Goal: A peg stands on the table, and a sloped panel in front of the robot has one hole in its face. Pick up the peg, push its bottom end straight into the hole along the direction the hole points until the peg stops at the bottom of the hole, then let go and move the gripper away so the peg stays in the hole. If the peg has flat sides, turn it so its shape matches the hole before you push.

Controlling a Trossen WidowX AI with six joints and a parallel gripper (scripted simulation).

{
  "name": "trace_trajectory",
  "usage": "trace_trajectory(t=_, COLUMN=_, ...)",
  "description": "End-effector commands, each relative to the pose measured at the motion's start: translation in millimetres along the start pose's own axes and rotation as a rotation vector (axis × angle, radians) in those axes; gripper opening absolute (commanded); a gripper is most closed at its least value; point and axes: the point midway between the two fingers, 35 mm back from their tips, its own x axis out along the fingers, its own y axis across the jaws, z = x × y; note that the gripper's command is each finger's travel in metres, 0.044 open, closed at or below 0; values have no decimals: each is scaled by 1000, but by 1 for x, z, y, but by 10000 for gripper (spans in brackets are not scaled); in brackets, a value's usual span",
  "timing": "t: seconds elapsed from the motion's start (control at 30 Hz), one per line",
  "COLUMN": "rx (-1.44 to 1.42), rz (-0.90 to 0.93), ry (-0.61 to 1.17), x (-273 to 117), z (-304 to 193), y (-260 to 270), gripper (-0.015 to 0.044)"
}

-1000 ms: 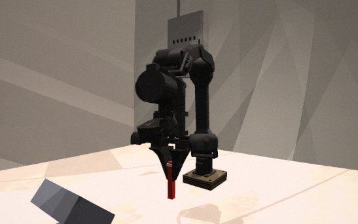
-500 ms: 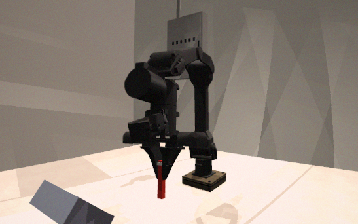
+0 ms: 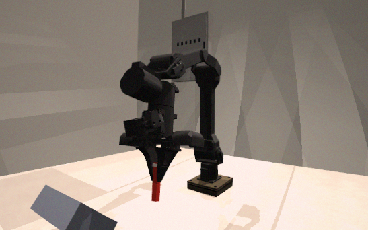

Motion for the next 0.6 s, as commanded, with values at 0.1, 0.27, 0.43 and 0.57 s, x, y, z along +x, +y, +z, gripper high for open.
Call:
trace_trajectory(t=0.1, rx=-4, rz=8, ry=-46, x=-4, z=3, y=-9, gripper=0)
trace_trajectory(t=0.27, rx=-4, rz=10, ry=-74, x=-6, z=5, y=-15, gripper=0)
trace_trajectory(t=0.43, rx=-4, rz=10, ry=-102, x=-8, z=7, y=-22, gripper=0)
trace_trajectory(t=0.57, rx=-4, rz=10, ry=-125, x=-10, z=8, y=-27, gripper=0)
